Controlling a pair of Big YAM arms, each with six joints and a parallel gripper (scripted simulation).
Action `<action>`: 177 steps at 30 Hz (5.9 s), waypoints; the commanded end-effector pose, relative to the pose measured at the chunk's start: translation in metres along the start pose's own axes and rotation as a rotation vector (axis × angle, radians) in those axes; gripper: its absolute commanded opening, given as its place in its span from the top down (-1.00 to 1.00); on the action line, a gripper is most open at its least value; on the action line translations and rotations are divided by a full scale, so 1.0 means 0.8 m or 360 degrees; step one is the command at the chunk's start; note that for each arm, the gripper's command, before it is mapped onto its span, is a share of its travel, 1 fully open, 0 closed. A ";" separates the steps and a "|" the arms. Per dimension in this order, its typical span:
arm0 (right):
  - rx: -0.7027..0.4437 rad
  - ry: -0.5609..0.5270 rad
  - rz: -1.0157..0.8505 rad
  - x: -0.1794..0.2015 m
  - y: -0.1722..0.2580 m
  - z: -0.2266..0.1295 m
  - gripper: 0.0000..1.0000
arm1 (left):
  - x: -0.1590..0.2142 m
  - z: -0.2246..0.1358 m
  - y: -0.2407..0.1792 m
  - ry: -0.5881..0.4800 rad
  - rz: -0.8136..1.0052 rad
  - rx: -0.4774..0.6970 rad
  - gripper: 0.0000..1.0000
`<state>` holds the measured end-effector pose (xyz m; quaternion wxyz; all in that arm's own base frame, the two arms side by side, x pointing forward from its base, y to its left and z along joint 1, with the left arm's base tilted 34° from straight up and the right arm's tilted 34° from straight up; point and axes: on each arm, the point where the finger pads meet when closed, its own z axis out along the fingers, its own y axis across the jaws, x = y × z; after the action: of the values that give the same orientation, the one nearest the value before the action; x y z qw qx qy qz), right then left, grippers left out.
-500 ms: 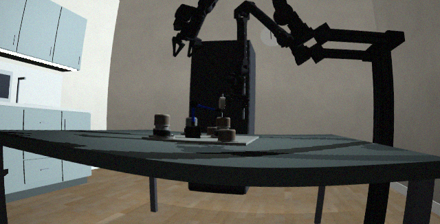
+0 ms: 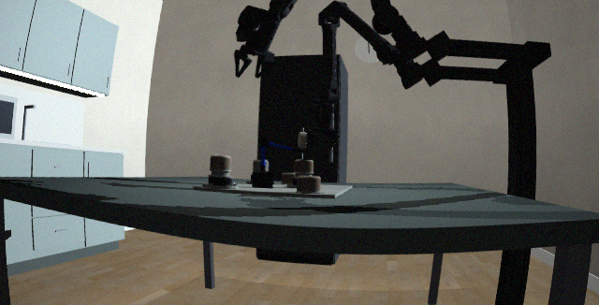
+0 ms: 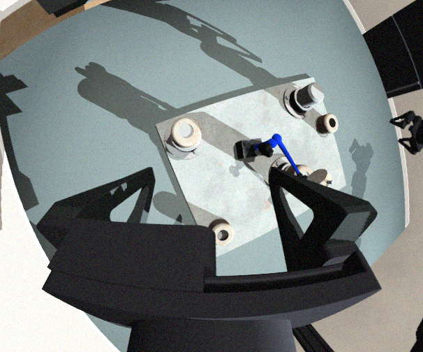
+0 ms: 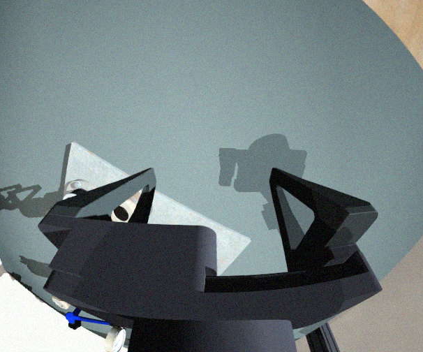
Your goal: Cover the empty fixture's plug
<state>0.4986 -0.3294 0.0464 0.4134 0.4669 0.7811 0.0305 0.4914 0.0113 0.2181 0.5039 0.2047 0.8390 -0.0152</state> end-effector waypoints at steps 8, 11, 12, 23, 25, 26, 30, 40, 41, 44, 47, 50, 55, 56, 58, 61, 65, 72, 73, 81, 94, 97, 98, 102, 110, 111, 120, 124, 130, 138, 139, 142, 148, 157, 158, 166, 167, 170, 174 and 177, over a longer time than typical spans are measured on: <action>-0.0090 -0.0030 -0.0176 0.013 0.014 0.007 -0.98 | -0.023 0.027 -0.027 -0.0054 0.0329 0.0115 -1.00; -0.0236 -0.0048 -0.0297 0.031 0.030 0.011 -0.98 | -0.028 0.060 -0.085 -0.0109 0.0562 0.0342 -1.00; -0.0267 -0.0053 -0.0323 0.035 0.034 0.012 -0.98 | -0.029 0.067 -0.098 -0.0123 0.0607 0.0390 -1.00; -0.0534 -0.0136 -0.0629 0.068 0.062 0.019 -0.98 | -0.025 0.115 -0.228 -0.0320 0.1129 0.0833 -1.00; -0.0613 -0.0158 -0.0711 0.080 0.071 0.021 -0.98 | -0.022 0.123 -0.263 -0.0386 0.1227 0.0945 -1.00; -0.0650 -0.0174 -0.0758 0.085 0.075 0.022 -0.98 | -0.020 0.126 -0.279 -0.0418 0.1274 0.0995 -1.00; -0.0787 -0.0271 -0.0973 0.098 0.091 0.027 -0.98 | -0.009 0.134 -0.334 -0.0533 0.1438 0.1162 -1.00; -0.1097 -0.0540 -0.1441 0.132 0.125 0.035 -0.98 | -0.010 0.134 -0.371 -0.0675 0.1444 0.1339 -1.00; -0.1137 -0.0577 -0.1491 0.136 0.130 0.035 -0.98 | -0.010 0.135 -0.366 -0.0670 0.1435 0.1340 -1.00; -0.1234 -0.0679 -0.1621 0.145 0.142 0.035 -0.98 | -0.008 0.141 -0.357 -0.0663 0.1425 0.1339 -1.00; -0.1318 -0.0781 -0.1771 0.155 0.152 0.036 -0.98 | -0.008 0.145 -0.355 -0.0661 0.1432 0.1346 -1.00; -0.1377 -0.0851 -0.1949 0.172 0.158 0.048 -0.98 | -0.006 0.150 -0.353 -0.0656 0.1442 0.1353 -1.00; -0.1396 -0.0810 -0.2038 0.193 0.156 0.072 -0.98 | -0.005 0.155 -0.351 -0.0650 0.1454 0.1359 -1.00; -0.1388 -0.0783 -0.2038 0.197 0.155 0.079 -0.98 | -0.005 0.156 -0.350 -0.0649 0.1456 0.1360 -1.00; -0.1374 -0.0755 -0.2034 0.200 0.154 0.087 -0.98 | -0.005 0.159 -0.347 -0.0647 0.1460 0.1359 -1.00; -0.1353 -0.0718 -0.1998 0.202 0.156 0.097 -0.98 | -0.005 0.165 -0.342 -0.0644 0.1467 0.1360 -1.00; -0.1350 -0.0724 -0.1994 0.201 0.161 0.101 -0.98 | -0.005 0.171 -0.338 -0.0643 0.1473 0.1362 -1.00; -0.1348 -0.0725 -0.1993 0.201 0.167 0.107 -0.98 | -0.006 0.177 -0.334 -0.0646 0.1483 0.1367 -1.00; -0.1349 -0.0725 -0.1994 0.201 0.169 0.108 -0.98 | -0.006 0.179 -0.332 -0.0646 0.1484 0.1367 -1.00; -0.1351 -0.0743 -0.2000 0.208 0.177 0.122 -0.98 | -0.005 0.191 -0.321 -0.0641 0.1496 0.1368 -1.00; -0.1352 -0.0720 -0.1986 0.213 0.190 0.137 -0.98 | 0.009 0.194 -0.327 -0.0613 0.1480 0.1394 -1.00; -0.1353 -0.0717 -0.1980 0.214 0.195 0.140 -0.98 | 0.006 0.197 -0.325 -0.0605 0.1462 0.1373 -1.00; -0.1353 -0.0717 -0.1980 0.214 0.196 0.141 -0.98 | 0.005 0.198 -0.325 -0.0608 0.1464 0.1365 -1.00; -0.1353 -0.0717 -0.1980 0.215 0.202 0.146 -0.98 | 0.004 0.199 -0.323 -0.0603 0.1459 0.1350 -1.00; -0.1351 -0.0715 -0.1979 0.217 0.209 0.153 -0.98 | 0.004 0.200 -0.323 -0.0602 0.1457 0.1348 -1.00; -0.1352 -0.0715 -0.1979 0.217 0.211 0.154 -0.98 | 0.004 0.200 -0.323 -0.0602 0.1457 0.1348 -1.00; -0.1335 -0.0722 -0.1982 0.210 0.204 0.156 -0.36 | 0.004 0.200 -0.323 -0.0607 0.1466 0.1347 -1.00; -0.1327 -0.0737 -0.1982 0.199 0.203 0.152 -0.07 | 0.004 0.200 -0.323 -0.0607 0.1466 0.1347 -1.00; -0.1323 -0.0784 -0.1998 0.168 0.215 0.097 -0.35 | -0.025 0.180 -0.335 -0.0696 0.1482 0.1354 -1.00; -0.1325 -0.0788 -0.2008 0.156 0.219 0.050 -0.35 | -0.051 0.149 -0.347 -0.0836 0.1505 0.1395 -1.00; -0.1329 -0.0789 -0.2012 0.155 0.222 0.040 -0.35 | -0.053 0.146 -0.348 -0.0845 0.1505 0.1404 -1.00; -0.1324 -0.0791 -0.2012 0.143 0.222 0.006 -0.35 | -0.058 0.136 -0.350 -0.0877 0.1529 0.1411 -1.00; -0.1344 -0.0781 -0.2001 0.137 0.236 -0.030 -0.35 | -0.067 0.125 -0.351 -0.0882 0.1555 0.1401 -1.00; -0.1383 -0.0767 -0.1976 0.146 0.336 -0.048 -0.35 | -0.122 0.150 -0.302 -0.0857 0.1527 0.1125 -1.00; -0.1381 -0.0771 -0.1978 0.147 0.350 -0.049 -0.35 | -0.127 0.152 -0.296 -0.0849 0.1522 0.1096 -1.00; -0.1358 -0.0771 -0.1993 0.172 0.396 -0.018 -0.35 | -0.152 0.158 -0.269 -0.0805 0.1560 0.0983 -1.00; -0.1355 -0.0777 -0.2002 0.173 0.397 -0.015 -0.35 | -0.152 0.158 -0.266 -0.0795 0.1566 0.0983 -1.00; -0.1334 -0.0783 -0.2000 0.168 0.390 -0.003 -0.35 | -0.156 0.158 -0.260 -0.0789 0.1613 0.0974 -1.00; -0.1337 -0.0783 -0.2000 0.170 0.390 0.002 -0.35 | -0.151 0.162 -0.259 -0.0773 0.1629 0.0990 -1.00; -0.1341 -0.0802 -0.2001 0.171 0.391 0.008 -0.35 | -0.156 0.158 -0.253 -0.0779 0.1667 0.0995 -1.00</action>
<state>0.6802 -0.0473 0.0984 0.6515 -0.2641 0.7110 -0.0177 0.5637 -0.2531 0.1984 0.5324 0.7014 0.4668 -0.0817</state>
